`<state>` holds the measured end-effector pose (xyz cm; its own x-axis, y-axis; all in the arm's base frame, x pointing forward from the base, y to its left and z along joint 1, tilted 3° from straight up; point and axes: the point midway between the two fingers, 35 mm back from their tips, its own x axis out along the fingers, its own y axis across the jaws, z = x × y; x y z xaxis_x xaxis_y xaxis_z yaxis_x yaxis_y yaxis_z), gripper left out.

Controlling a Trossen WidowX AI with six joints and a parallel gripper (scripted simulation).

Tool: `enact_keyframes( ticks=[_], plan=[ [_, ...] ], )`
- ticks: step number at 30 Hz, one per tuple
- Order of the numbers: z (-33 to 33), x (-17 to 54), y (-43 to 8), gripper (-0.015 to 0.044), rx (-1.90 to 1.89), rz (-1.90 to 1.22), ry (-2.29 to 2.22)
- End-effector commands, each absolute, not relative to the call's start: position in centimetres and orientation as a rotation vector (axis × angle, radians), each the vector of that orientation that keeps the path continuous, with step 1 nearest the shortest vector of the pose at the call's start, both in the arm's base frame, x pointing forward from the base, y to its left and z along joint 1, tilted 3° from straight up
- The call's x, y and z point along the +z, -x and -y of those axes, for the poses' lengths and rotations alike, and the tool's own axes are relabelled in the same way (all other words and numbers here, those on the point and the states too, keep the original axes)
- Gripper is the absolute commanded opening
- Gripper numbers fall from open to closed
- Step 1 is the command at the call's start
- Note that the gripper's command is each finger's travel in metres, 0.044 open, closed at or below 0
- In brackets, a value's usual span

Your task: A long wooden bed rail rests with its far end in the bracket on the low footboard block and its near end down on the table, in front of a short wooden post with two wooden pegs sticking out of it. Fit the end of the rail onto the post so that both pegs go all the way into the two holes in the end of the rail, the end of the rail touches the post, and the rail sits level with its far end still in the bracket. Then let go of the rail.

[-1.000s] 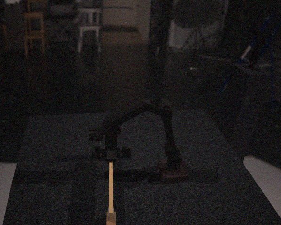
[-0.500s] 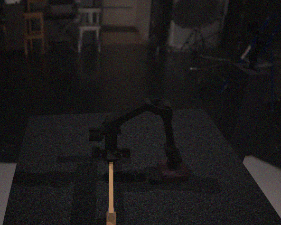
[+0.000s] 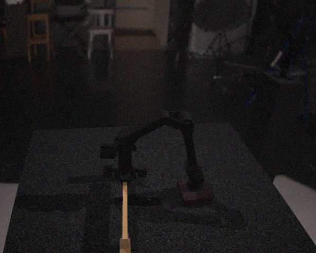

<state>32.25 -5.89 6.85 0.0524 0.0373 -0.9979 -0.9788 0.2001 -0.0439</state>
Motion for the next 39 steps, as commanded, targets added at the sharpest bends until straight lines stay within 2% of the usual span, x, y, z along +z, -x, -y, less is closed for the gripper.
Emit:
enact_keyframes(
  ticks=[1,39],
  plan=[
    [6.10,6.88,-32.32,0.0000,1.041,-1.229,1.057],
    [5.98,7.19,-32.36,0.0000,1.041,-1.229,1.057]
  ],
)
